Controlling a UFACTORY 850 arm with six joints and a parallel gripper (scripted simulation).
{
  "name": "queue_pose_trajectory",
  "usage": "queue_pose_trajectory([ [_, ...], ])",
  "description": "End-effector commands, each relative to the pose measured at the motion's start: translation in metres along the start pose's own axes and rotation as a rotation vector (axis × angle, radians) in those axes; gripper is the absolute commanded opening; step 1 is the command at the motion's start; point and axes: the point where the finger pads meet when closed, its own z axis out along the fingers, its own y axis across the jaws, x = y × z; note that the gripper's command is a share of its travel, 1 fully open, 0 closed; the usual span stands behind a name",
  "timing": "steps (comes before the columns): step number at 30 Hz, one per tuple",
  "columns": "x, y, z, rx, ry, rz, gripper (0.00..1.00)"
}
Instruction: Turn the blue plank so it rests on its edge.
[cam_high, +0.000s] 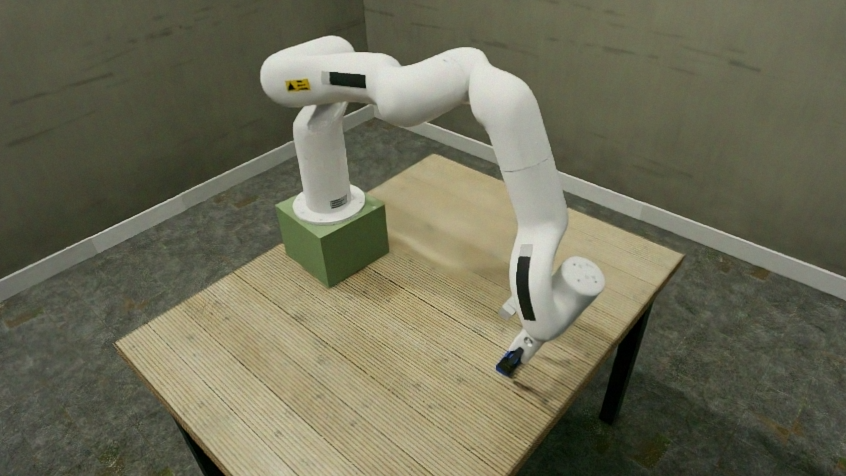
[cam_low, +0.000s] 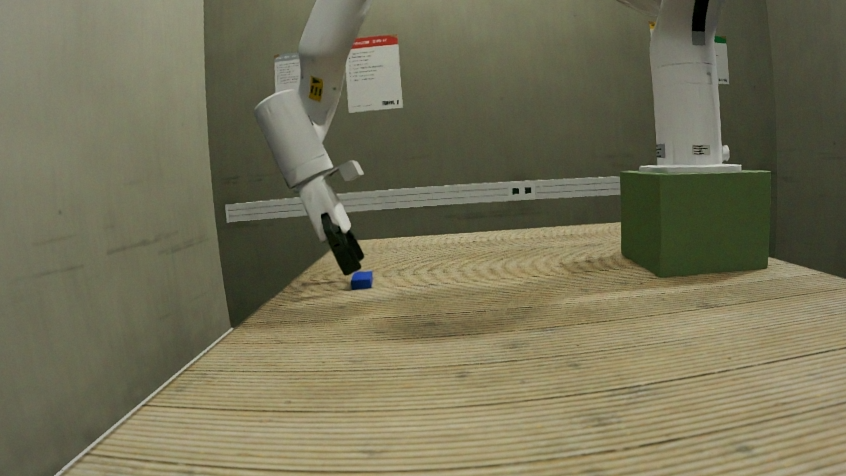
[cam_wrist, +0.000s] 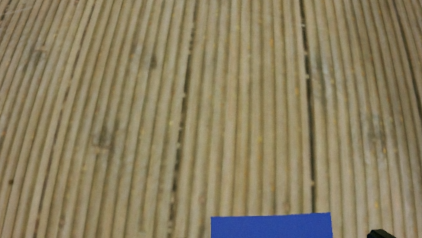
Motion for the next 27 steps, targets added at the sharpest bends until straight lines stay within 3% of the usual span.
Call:
queue_pose_trajectory([
  [1, -0.001, 0.0, -0.001, 0.0, -0.002, 0.0, 1.0],
  [21, -0.001, 0.0, -0.002, 0.0, -0.002, 0.0, 1.0],
  [27, -0.001, 0.0, 0.009, 0.0, -0.002, 0.0, 1.0],
])
